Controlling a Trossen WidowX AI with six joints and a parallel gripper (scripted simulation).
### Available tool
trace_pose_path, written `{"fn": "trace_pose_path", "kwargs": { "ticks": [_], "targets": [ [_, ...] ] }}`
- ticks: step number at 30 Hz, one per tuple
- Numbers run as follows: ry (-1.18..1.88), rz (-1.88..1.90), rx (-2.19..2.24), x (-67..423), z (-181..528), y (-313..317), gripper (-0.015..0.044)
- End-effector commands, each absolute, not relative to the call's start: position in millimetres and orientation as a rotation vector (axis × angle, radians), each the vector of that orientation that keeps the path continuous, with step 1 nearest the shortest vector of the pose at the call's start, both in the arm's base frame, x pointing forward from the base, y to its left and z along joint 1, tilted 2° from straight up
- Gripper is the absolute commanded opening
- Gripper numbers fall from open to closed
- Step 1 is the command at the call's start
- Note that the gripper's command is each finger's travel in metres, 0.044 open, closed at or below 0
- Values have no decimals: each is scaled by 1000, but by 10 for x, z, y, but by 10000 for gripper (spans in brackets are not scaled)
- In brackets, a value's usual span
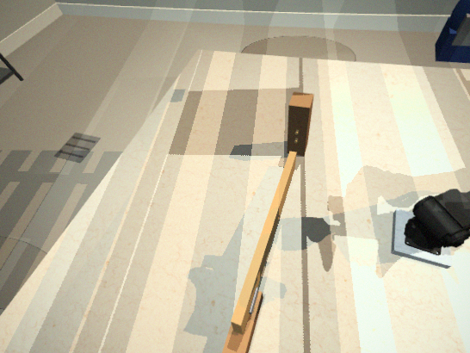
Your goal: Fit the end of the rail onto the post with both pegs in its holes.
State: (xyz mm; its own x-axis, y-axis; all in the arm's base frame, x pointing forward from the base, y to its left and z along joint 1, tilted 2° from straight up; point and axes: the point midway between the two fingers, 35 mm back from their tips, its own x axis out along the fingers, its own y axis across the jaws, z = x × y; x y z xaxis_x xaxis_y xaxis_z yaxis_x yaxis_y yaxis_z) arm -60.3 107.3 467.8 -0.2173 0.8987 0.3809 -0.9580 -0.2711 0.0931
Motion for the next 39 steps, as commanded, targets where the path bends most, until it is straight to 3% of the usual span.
{"fn": "trace_pose_path", "kwargs": {
  "ticks": [1, 5, 13, 20, 30, 39],
  "targets": [
    [-188, 1795, 422, -591, 4679, 1082, 426],
    [-192, 1681, 367, -298, 4678, 1275, 440],
    [-121, 1261, 71, 973, 4405, 1754, 440],
    [62, 974, -263, 2057, 3835, 1746, 440],
    [468, 788, -785, 3143, 2712, 1095, 440],
    [941, 965, -1160, 3414, 1578, 79, 440]
  ]
}}
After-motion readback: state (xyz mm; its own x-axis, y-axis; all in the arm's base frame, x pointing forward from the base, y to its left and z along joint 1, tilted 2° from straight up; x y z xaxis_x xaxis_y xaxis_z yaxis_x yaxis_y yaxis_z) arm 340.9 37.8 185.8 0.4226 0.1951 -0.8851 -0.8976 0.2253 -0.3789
